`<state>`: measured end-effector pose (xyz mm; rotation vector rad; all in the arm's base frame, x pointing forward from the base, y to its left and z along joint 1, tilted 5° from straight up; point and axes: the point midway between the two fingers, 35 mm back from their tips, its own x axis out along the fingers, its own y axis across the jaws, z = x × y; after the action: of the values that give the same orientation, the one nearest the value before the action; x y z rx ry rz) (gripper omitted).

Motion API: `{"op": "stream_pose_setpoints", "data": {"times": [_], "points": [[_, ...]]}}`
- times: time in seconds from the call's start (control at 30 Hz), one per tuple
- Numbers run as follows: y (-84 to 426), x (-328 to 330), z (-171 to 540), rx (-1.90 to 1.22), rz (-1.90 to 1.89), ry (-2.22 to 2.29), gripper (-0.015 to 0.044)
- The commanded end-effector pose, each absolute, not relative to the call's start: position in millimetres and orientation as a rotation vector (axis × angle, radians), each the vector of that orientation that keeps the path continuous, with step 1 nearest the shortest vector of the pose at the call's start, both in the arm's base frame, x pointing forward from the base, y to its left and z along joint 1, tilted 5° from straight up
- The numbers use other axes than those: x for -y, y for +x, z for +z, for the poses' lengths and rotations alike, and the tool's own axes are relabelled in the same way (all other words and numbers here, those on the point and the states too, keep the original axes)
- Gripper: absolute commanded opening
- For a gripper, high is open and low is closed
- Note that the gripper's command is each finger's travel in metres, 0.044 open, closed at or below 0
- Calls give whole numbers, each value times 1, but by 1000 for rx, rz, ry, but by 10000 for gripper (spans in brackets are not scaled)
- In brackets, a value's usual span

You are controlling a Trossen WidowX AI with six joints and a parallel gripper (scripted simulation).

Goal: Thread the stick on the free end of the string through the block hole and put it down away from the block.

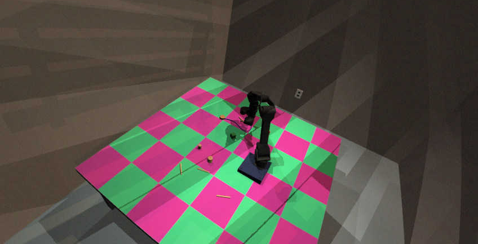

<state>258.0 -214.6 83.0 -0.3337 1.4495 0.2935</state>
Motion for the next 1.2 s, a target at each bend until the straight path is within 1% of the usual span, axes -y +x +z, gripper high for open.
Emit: {"op": "stream_pose_setpoints", "data": {"times": [0.0,0.6,1.17], "points": [[262,217,84,-1433,394,-452,0],[278,219,84,-1284,860,-969,0],[275,231,84,-1278,877,-989,0]]}}
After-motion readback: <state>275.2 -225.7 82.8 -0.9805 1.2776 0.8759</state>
